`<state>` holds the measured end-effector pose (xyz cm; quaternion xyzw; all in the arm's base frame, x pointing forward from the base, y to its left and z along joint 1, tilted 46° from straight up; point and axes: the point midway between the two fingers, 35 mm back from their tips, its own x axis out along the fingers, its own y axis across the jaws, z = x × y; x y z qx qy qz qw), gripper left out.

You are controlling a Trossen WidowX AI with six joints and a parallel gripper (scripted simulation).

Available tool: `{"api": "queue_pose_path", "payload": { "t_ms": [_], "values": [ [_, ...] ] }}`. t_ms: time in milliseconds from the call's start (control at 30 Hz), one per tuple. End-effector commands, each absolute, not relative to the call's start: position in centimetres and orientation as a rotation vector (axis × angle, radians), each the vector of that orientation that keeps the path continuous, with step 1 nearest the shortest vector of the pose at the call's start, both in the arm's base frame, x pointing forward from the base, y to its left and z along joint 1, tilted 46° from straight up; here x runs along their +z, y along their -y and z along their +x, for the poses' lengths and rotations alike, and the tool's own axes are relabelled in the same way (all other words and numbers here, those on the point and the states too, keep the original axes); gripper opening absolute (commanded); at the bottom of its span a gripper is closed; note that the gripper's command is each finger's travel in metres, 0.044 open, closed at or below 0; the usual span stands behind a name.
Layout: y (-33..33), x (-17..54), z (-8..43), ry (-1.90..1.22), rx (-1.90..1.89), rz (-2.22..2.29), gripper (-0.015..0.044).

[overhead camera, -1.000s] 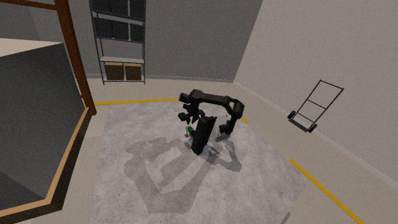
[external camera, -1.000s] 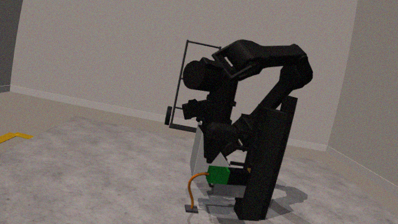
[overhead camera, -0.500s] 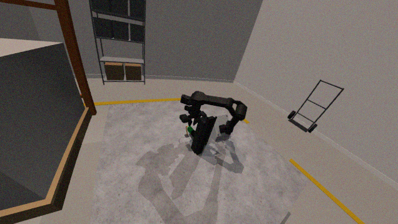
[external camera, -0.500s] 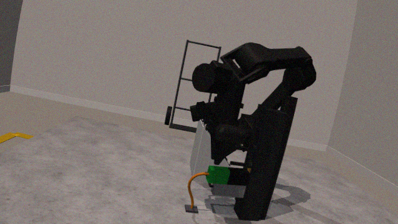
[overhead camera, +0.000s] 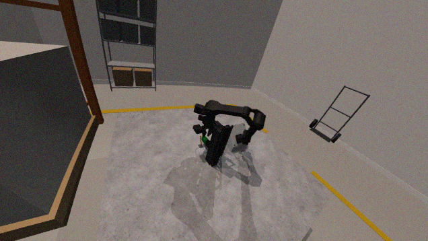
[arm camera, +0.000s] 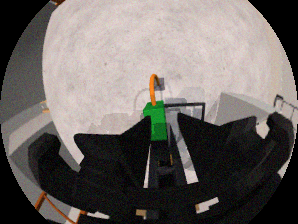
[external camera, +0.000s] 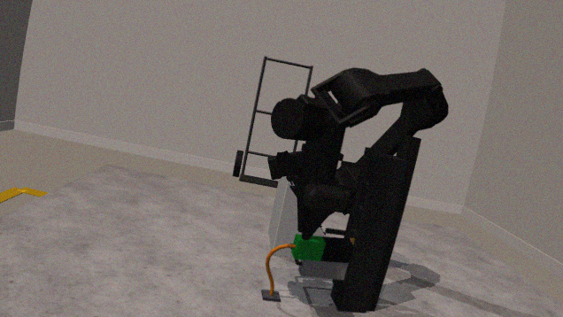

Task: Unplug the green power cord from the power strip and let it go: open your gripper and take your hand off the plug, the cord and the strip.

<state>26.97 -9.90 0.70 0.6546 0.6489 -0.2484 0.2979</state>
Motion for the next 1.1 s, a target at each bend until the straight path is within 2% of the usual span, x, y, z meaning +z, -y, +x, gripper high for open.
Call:
{"api": "queue_pose_path", "payload": {
  "t_ms": [0, 633, 1067],
  "values": [
    [9.91, 0.71, 26.97, -1.724, -0.660, 1.739, 0.0127],
    [9.91, 0.71, 26.97, -1.724, -0.660, 1.739, 0.0000],
    [9.97, 0.66, 26.99, -1.724, -0.660, 1.739, 0.0000]
  ]
}}
